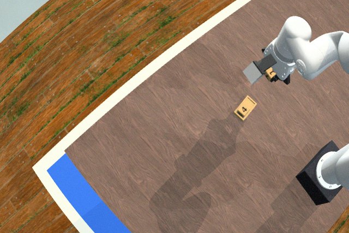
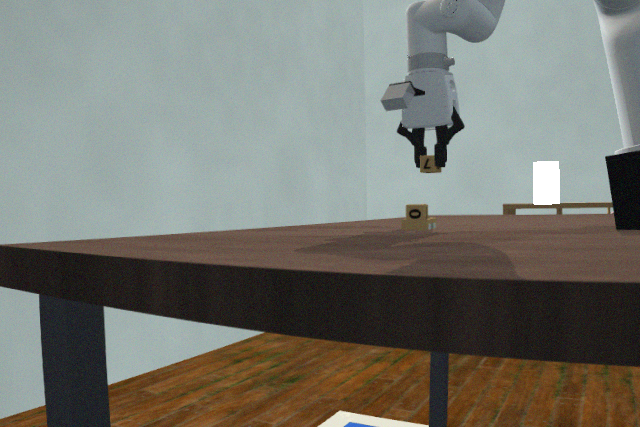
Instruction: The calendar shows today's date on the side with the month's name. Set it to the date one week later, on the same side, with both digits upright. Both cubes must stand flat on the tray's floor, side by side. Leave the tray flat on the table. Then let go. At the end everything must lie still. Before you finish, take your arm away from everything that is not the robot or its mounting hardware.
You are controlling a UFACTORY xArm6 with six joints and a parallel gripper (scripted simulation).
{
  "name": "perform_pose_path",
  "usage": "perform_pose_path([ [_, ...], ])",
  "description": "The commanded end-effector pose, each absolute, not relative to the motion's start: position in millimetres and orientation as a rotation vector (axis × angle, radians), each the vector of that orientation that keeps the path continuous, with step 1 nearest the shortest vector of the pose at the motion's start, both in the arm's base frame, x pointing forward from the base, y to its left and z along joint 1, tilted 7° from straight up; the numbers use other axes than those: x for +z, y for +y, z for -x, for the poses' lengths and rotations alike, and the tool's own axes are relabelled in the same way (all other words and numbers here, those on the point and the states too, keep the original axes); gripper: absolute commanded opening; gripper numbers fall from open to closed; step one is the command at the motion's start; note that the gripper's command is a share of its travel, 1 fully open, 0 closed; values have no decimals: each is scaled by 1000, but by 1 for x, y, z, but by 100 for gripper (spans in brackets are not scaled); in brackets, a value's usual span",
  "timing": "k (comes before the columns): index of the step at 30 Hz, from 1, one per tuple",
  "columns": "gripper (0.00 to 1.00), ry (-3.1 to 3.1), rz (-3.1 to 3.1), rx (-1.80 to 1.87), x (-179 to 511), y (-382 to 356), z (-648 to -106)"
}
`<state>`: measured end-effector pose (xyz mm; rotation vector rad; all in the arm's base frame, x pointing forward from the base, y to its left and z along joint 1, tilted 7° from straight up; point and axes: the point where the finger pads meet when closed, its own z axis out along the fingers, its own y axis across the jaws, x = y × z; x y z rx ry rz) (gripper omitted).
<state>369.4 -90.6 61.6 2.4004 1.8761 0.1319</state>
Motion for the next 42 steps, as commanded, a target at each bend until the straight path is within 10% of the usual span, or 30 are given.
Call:
perform_pose_path([
  [1, 27, 1875, -2400, 133, 65, -91, -369],
  [42, 27, 2161, -2132, 113, 56, 0, -369],
])
